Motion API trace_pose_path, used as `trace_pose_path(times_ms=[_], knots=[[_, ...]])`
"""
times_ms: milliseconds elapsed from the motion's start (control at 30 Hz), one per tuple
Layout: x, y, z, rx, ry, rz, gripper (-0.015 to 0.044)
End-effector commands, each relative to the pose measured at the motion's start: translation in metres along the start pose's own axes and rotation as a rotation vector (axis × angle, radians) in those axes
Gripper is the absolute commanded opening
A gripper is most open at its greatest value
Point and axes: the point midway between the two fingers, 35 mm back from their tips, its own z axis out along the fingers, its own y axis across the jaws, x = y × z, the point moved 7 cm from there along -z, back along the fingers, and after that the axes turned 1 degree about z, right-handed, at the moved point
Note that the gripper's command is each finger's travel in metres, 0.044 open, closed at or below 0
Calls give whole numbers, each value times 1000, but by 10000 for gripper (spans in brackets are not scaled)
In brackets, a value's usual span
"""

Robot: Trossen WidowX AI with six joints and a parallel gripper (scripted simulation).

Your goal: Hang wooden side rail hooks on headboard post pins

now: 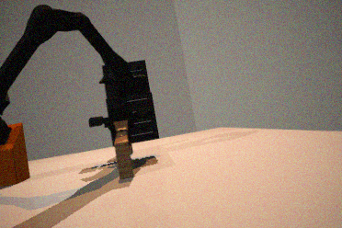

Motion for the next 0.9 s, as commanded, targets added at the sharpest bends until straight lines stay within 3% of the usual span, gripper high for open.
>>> trace_pose_path(times_ms=[0, 867], knots=[[3, 1, -4, -8, 5, -3, 0], [6, 1, -3, -8, 6, -3, 0]])
